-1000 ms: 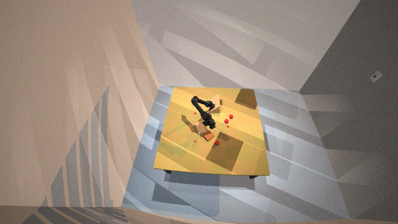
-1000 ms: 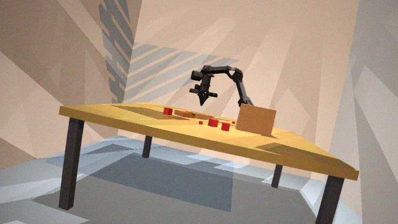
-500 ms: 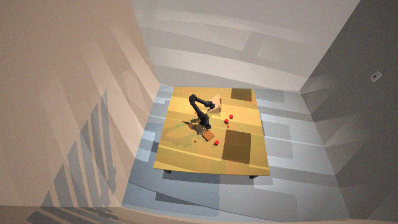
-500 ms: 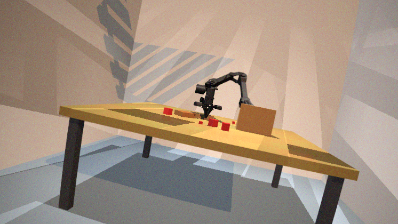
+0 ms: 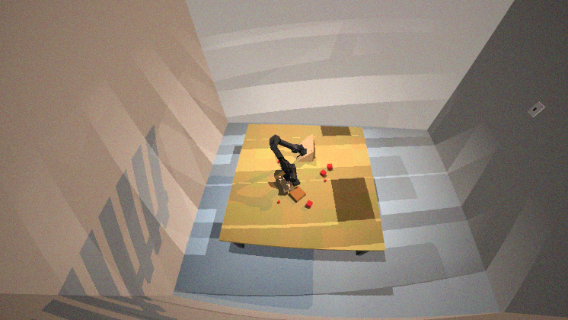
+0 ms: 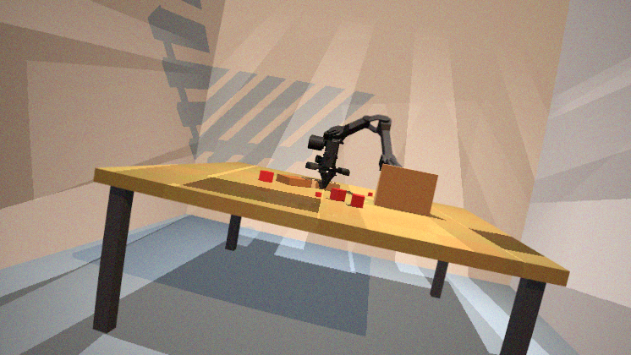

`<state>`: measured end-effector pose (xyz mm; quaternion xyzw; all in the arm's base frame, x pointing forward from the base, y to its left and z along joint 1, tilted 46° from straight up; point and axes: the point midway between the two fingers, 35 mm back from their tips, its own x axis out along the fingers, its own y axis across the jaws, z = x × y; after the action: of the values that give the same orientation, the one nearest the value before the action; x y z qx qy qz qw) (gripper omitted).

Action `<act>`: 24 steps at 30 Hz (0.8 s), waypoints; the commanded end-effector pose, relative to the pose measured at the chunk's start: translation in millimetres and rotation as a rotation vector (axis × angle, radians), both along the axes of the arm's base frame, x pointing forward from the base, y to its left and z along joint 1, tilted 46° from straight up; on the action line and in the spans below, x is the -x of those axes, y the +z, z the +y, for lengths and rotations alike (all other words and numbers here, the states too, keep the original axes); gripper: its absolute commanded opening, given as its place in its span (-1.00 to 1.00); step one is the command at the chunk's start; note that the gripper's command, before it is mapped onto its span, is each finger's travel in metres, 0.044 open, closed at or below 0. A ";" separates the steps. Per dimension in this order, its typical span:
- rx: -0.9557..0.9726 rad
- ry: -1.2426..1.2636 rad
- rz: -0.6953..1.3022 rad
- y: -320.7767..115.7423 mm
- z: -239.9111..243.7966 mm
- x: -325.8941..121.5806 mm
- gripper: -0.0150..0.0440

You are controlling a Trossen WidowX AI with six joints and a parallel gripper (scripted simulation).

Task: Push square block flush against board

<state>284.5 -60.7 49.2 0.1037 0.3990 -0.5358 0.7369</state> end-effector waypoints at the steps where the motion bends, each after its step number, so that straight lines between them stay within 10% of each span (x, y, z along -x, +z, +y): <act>1: 0.005 0.004 -0.001 5.6 -3.5 -4.0 -0.49; 24: 0.008 0.004 -0.003 30.3 -25.1 -20.5 -0.49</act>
<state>302.2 -80.2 73.9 0.1016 0.4010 -0.5326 0.7384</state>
